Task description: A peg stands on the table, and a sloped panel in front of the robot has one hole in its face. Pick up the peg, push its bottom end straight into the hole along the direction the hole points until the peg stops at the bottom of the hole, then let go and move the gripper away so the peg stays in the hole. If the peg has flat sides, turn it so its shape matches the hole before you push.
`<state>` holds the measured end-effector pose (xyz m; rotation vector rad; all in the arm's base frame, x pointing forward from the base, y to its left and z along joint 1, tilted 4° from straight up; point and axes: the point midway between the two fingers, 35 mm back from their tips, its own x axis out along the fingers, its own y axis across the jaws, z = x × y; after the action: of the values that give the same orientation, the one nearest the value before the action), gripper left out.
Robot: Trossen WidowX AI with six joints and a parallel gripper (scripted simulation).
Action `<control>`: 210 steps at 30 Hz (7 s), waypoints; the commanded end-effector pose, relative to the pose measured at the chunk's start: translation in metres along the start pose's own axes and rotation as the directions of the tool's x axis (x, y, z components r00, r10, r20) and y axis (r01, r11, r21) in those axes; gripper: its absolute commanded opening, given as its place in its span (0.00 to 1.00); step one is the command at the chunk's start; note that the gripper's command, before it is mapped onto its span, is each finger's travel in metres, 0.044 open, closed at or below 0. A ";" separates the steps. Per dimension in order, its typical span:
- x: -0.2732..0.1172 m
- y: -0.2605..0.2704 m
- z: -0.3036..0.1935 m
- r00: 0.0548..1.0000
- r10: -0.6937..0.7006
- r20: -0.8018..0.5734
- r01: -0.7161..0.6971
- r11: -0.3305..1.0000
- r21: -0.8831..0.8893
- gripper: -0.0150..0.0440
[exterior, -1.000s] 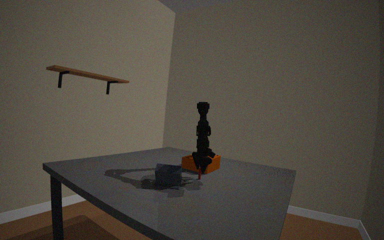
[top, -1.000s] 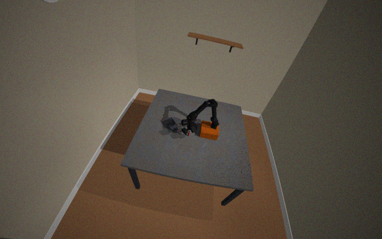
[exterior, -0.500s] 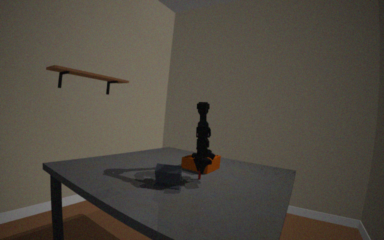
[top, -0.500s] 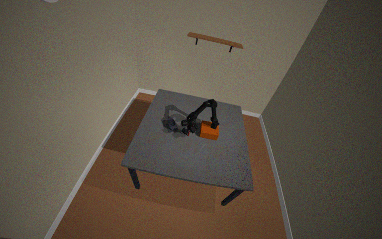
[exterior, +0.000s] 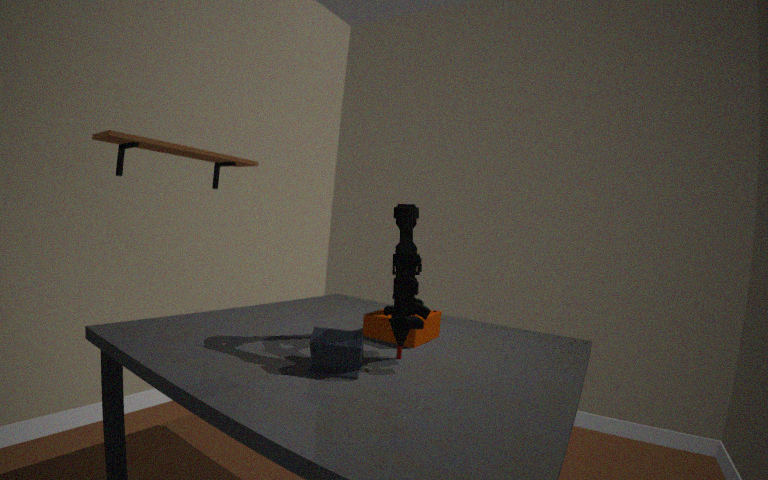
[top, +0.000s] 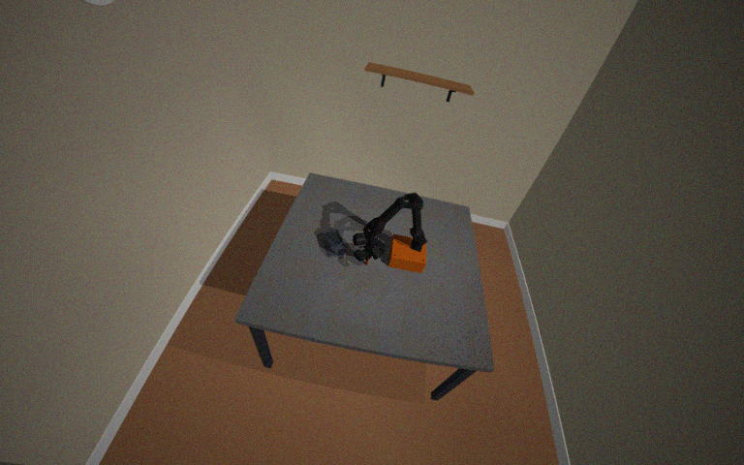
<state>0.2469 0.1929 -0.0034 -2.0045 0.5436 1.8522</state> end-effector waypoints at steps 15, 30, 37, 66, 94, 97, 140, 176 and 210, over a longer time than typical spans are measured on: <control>-0.069 -0.005 -0.001 1.000 0.006 -0.001 -0.006 1.000 -0.005 0.25; -0.074 -0.006 -0.009 0.999 -0.045 0.016 0.044 0.997 0.070 0.25; -0.070 -0.007 -0.016 0.996 -0.089 0.027 0.085 0.988 0.131 0.25; -0.057 -0.005 -0.047 0.961 -0.274 0.039 0.241 0.899 0.367 0.25; -0.052 0.004 -0.077 0.897 -0.443 0.003 0.368 0.749 0.552 0.25; -0.052 0.005 -0.080 0.888 -0.460 -0.003 0.380 0.730 0.568 0.25; -0.055 0.033 -0.121 0.736 -0.664 -0.130 0.519 0.431 0.739 0.25; -0.064 0.061 -0.143 0.595 -0.764 -0.249 0.586 0.200 0.785 0.25; -0.048 0.039 -0.160 0.551 -0.785 -0.285 0.602 0.136 0.787 0.25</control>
<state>0.3588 0.0796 0.0600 -1.0236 0.2177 0.8408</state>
